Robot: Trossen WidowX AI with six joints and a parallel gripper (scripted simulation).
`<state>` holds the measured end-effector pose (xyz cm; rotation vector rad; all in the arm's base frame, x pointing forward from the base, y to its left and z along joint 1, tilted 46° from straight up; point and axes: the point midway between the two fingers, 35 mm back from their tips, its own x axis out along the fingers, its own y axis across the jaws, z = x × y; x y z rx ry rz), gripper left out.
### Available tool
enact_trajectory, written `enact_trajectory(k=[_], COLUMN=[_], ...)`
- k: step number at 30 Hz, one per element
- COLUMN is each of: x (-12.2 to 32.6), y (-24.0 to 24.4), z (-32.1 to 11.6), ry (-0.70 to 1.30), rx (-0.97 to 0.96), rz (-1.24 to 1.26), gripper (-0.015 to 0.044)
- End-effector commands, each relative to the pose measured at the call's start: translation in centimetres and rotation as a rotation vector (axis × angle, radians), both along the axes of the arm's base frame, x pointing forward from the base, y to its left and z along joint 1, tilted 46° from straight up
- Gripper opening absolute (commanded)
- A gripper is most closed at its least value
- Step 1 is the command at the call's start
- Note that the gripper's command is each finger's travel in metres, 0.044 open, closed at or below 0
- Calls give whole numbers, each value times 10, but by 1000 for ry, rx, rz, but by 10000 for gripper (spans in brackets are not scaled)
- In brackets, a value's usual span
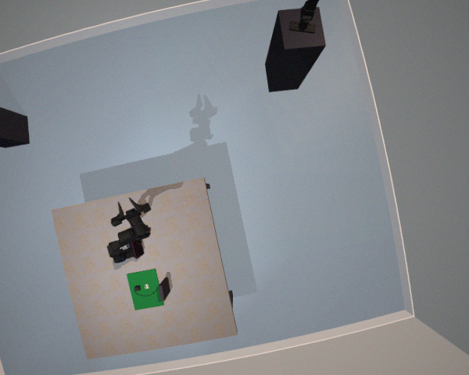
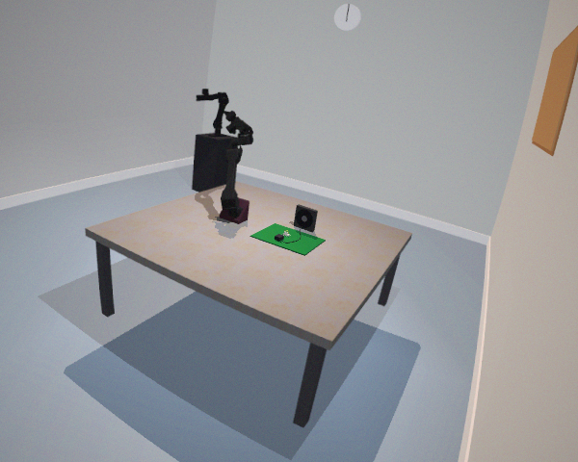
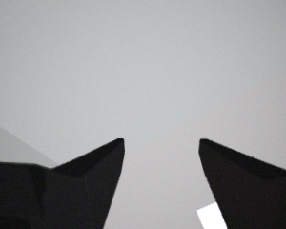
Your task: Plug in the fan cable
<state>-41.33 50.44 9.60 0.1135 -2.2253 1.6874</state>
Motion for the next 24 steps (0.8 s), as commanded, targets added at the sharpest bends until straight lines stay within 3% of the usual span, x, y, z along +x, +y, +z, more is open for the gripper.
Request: enact_trajectory(k=[1,13,24], x=[49,242,444], y=[51,158,162], z=[7,7,-10], ry=[18,307,889], rx=[-253,-1072,-1641], rz=[-105,-470,-810], gripper=[210,210,210])
